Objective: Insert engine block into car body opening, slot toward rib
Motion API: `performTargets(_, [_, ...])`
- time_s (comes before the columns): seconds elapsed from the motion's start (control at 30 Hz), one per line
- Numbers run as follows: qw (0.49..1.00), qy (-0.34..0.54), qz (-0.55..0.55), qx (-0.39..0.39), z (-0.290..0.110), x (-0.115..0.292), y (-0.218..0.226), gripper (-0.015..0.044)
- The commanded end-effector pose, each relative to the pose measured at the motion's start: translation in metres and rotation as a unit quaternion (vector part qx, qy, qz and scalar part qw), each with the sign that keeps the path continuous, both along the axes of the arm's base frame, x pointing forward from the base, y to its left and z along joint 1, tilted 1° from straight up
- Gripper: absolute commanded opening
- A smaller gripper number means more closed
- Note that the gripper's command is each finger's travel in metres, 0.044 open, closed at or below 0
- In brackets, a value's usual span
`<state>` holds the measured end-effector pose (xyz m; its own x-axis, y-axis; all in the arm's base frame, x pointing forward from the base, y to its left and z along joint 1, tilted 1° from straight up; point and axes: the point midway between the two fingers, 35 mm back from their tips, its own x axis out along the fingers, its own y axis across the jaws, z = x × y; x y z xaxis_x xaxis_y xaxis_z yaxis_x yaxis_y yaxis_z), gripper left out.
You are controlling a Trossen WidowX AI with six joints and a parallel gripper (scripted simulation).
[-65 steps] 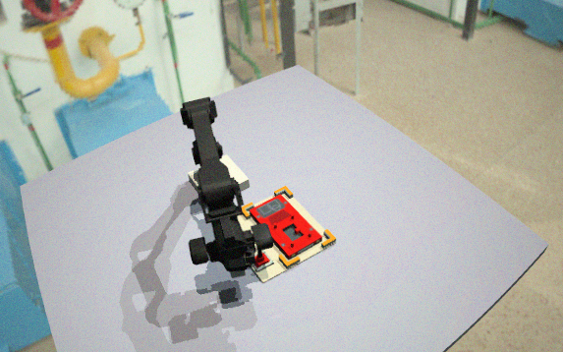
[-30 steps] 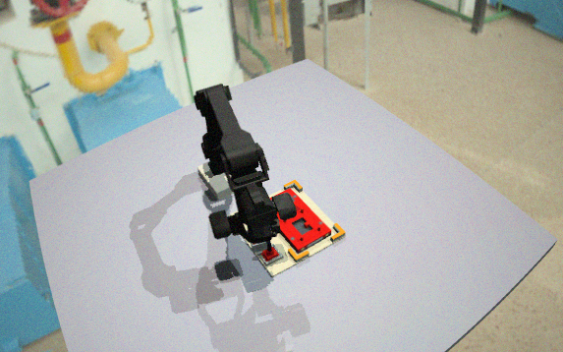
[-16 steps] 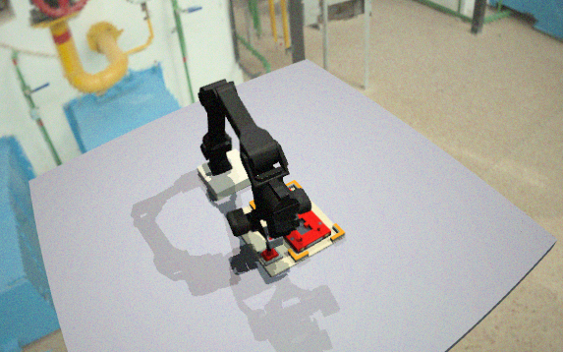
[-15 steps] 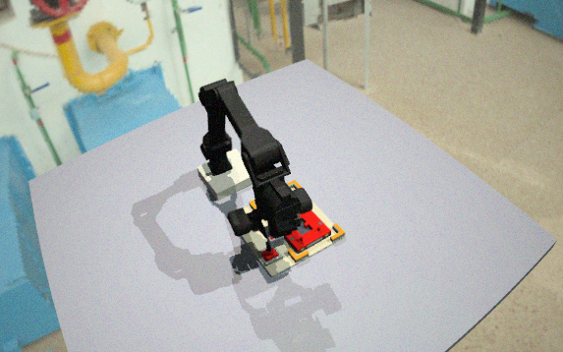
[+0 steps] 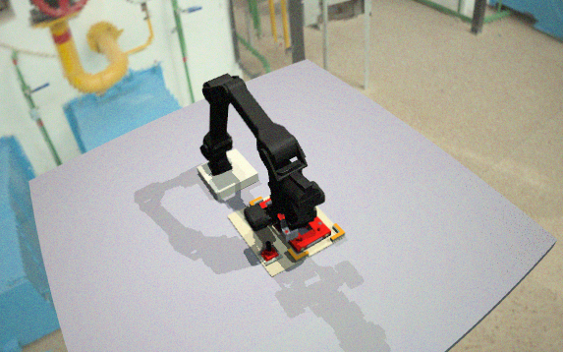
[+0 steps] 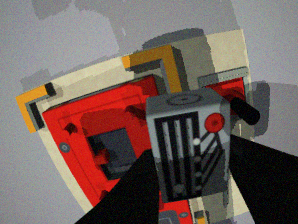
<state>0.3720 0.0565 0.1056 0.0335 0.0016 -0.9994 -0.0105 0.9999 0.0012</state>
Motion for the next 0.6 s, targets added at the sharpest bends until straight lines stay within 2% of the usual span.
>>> performTargets(0.0, [1.0,-0.002,0.008,-0.001,-0.004,-0.005,0.01,0.0])
performTargets(0.57, [0.999,-0.001,0.05,-0.001,-0.026,-0.034,0.053,0.0])
